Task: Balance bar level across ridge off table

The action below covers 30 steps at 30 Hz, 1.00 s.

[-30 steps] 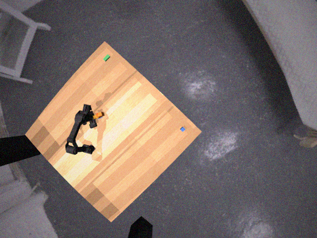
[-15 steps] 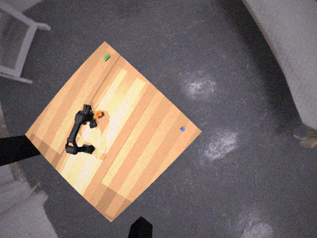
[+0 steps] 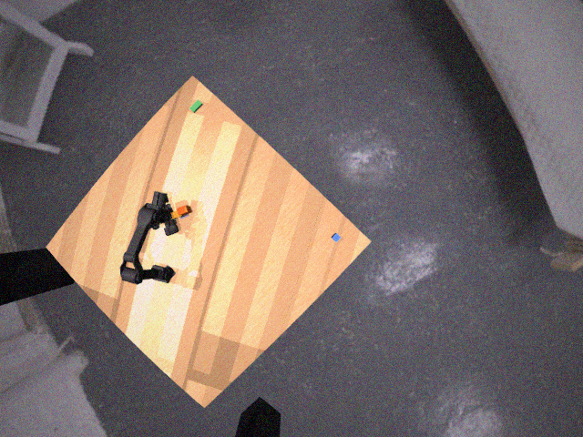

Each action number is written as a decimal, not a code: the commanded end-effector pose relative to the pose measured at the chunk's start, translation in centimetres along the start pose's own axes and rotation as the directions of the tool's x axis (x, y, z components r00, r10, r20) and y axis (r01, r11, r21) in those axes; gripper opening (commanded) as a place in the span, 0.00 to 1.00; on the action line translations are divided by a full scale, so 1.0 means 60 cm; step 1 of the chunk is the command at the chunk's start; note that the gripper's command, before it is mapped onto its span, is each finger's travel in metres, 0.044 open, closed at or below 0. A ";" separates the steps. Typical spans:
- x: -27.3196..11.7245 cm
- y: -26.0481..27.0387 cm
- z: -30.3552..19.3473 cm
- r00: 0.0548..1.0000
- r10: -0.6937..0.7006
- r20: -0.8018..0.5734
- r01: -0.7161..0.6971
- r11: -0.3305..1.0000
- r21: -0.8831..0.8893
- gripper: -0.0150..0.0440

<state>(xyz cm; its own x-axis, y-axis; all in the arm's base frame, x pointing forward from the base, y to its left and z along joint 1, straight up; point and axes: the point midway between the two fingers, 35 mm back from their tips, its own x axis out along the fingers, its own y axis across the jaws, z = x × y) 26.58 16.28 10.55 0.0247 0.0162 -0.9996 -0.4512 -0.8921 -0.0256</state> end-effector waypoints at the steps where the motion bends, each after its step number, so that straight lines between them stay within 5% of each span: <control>1: 0.002 0.000 0.000 1.000 0.000 -0.001 0.000 1.000 -0.004 0.25; 30: 0.006 0.000 0.000 1.000 0.000 -0.001 0.000 1.000 -0.004 0.25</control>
<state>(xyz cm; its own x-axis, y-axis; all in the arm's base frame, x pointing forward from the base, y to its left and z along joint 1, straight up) 26.56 16.28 10.38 0.0259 0.0164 -0.9995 -0.4505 -0.8924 -0.0263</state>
